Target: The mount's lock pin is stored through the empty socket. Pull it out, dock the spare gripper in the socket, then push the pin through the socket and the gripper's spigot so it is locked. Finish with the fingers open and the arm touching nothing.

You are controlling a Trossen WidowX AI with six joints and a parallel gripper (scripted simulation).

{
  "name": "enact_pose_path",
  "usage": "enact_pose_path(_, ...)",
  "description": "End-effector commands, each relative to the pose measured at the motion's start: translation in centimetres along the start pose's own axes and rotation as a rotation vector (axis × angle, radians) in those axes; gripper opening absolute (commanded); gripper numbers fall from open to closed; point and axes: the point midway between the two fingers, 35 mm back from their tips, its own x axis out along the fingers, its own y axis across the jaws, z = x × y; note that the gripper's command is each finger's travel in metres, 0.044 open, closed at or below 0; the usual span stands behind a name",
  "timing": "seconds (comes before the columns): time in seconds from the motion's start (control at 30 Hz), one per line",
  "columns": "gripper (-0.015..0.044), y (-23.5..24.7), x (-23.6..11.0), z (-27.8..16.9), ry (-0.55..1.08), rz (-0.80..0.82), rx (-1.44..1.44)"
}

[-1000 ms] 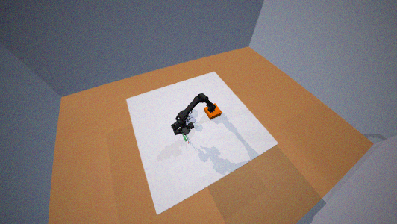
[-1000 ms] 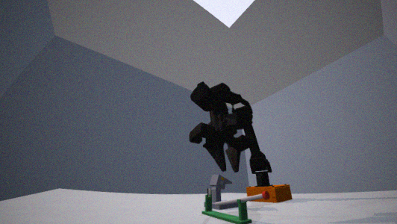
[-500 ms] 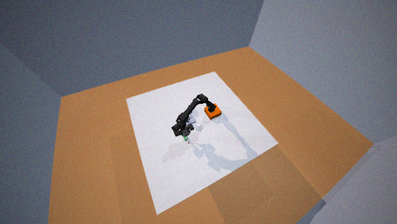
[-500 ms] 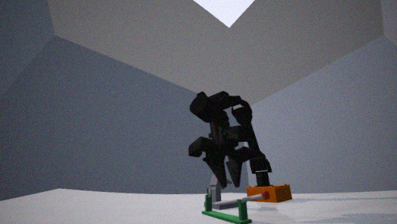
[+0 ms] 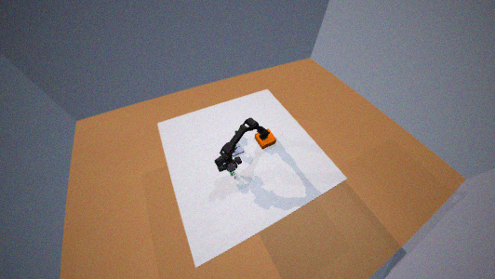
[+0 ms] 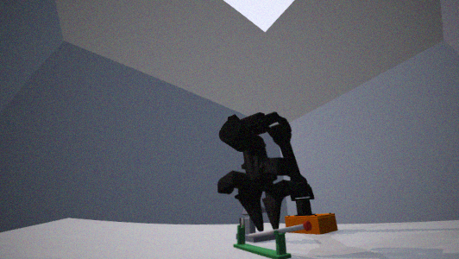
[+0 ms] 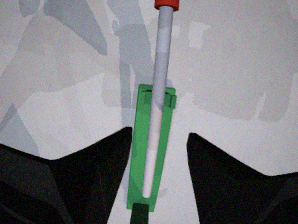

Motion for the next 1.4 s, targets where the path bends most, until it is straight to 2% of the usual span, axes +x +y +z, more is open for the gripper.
enact_pose_path(0.0, 0.018, 0.3, 1.1, -0.3, 0.005, 0.01, 0.001)
enact_pose_path(0.3, 0.018, 0.4, 2.5, -0.5, 0.005, 0.01, 0.001)
enact_pose_path(0.63, 0.018, 0.4, 2.6, -0.5, 0.005, 0.01, 0.001)
enact_pose_path(0.87, 0.0, 0.4, 2.6, -0.5, 0.005, 0.01, 0.001)
enact_pose_path(1.37, 0.0, 0.4, 1.6, -0.3, 0.004, 0.01, -0.001)
